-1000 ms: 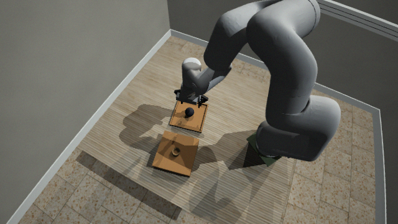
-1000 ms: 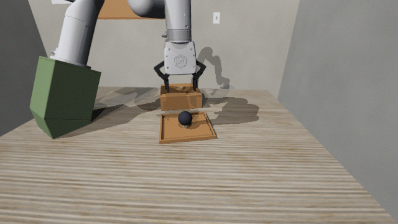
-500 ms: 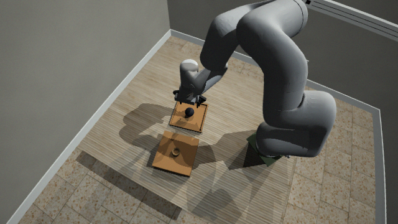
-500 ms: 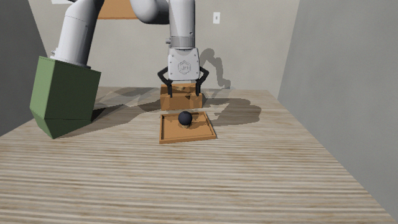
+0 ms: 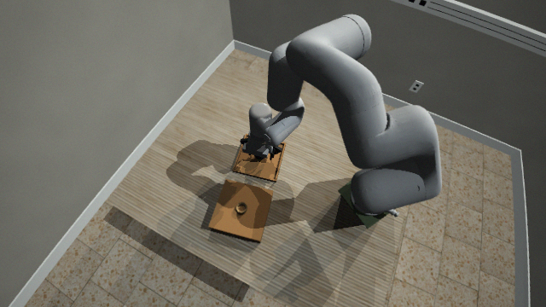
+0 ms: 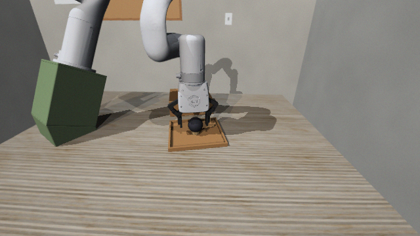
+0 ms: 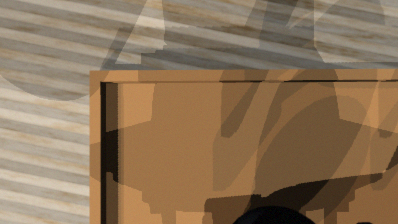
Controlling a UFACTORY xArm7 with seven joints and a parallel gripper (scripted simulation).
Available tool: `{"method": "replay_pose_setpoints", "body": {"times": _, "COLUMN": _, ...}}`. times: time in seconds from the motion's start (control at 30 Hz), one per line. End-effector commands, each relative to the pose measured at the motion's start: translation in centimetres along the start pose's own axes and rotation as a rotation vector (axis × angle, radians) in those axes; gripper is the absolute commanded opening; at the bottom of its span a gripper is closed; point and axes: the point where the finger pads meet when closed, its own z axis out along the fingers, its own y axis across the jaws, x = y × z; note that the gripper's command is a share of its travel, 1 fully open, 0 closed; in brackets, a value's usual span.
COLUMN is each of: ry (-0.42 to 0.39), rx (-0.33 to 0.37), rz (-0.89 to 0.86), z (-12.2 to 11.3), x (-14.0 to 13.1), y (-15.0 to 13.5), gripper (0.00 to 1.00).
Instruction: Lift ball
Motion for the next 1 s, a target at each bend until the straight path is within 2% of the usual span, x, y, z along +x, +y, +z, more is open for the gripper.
{"method": "replay_pose_setpoints", "body": {"times": 0.0, "ry": -0.013, "rx": -0.007, "rz": 0.002, "z": 0.5, "x": -0.4, "y": 0.6, "gripper": 1.0}}
{"method": "replay_pose_setpoints", "body": {"times": 0.3, "ry": -0.013, "rx": -0.007, "rz": 0.002, "z": 0.5, "x": -0.4, "y": 0.6, "gripper": 1.0}}
{"method": "replay_pose_setpoints", "body": {"times": 0.33, "ry": -0.013, "rx": -0.007, "rz": 0.002, "z": 0.5, "x": -0.4, "y": 0.6, "gripper": 0.0}}
{"method": "replay_pose_setpoints", "body": {"times": 0.77, "ry": -0.013, "rx": -0.008, "rz": 0.003, "z": 0.2, "x": -0.4, "y": 0.6, "gripper": 0.0}}
{"method": "replay_pose_setpoints", "body": {"times": 0.83, "ry": -0.012, "rx": -0.009, "rz": 0.003, "z": -1.0, "x": -0.4, "y": 0.7, "gripper": 0.0}}
{"method": "replay_pose_setpoints", "body": {"times": 0.97, "ry": -0.012, "rx": -0.01, "rz": 0.003, "z": -5.3, "x": -0.4, "y": 0.7, "gripper": 0.0}}
